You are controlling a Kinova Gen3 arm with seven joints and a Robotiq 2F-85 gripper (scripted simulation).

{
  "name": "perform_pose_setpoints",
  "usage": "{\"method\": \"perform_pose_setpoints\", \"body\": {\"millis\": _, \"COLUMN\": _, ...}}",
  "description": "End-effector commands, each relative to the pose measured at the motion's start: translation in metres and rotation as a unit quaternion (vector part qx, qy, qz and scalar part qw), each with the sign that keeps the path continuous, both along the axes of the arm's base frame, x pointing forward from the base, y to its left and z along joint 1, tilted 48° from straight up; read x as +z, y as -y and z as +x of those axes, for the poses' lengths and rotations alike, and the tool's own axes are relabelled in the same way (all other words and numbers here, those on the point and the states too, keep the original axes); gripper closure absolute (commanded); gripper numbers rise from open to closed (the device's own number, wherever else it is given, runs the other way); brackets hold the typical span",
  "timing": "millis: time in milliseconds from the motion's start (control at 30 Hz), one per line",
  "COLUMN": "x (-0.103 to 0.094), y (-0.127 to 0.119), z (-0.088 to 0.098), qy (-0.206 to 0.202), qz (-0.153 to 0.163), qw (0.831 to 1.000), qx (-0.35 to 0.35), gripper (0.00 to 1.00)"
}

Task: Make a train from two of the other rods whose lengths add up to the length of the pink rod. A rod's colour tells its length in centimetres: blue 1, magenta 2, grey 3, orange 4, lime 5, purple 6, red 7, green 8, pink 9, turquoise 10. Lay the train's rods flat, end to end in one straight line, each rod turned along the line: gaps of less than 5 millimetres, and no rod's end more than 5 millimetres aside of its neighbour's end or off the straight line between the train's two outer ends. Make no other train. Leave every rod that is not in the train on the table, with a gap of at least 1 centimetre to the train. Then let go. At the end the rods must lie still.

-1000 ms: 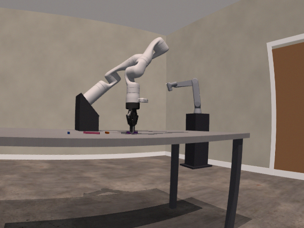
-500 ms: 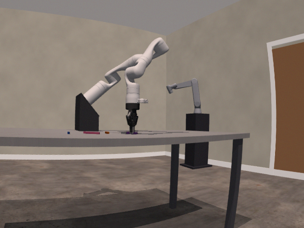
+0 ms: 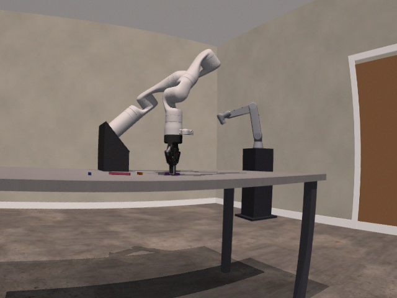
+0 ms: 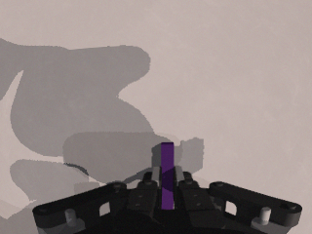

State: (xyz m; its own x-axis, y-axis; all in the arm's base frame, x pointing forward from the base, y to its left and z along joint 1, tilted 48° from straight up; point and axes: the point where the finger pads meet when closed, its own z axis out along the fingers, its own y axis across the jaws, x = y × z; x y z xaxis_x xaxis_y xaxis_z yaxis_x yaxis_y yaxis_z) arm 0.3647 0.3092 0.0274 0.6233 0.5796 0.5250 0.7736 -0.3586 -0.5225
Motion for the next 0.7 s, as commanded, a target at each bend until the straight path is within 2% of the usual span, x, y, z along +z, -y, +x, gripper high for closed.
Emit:
{"method": "perform_pose_setpoints", "body": {"millis": 0, "x": -0.0007, "y": -0.0015, "z": 0.0018, "qy": 0.004, "qz": -0.001, "qw": 1.0, "qx": 0.001, "gripper": 0.95}}
{"method": "perform_pose_setpoints", "body": {"millis": 367, "x": -0.0007, "y": -0.0015, "z": 0.0018, "qy": 0.004, "qz": -0.001, "qw": 1.0, "qx": 0.001, "gripper": 0.95}}
{"method": "perform_pose_setpoints", "body": {"millis": 500, "x": -0.0007, "y": -0.0015, "z": 0.0018, "qy": 0.004, "qz": -0.001, "qw": 1.0, "qx": 0.001, "gripper": 0.88}}
{"method": "perform_pose_setpoints", "body": {"millis": 567, "x": -0.0007, "y": -0.0015, "z": 0.0018, "qy": 0.004, "qz": -0.001, "qw": 1.0, "qx": 0.001, "gripper": 0.88}}
{"method": "perform_pose_setpoints", "body": {"millis": 600, "x": -0.0007, "y": -0.0015, "z": 0.0018, "qy": 0.004, "qz": -0.001, "qw": 1.0, "qx": 0.001, "gripper": 0.84}}
{"method": "perform_pose_setpoints", "body": {"millis": 667, "x": -0.0007, "y": -0.0015, "z": 0.0018, "qy": 0.004, "qz": -0.001, "qw": 1.0, "qx": 0.001, "gripper": 0.84}}
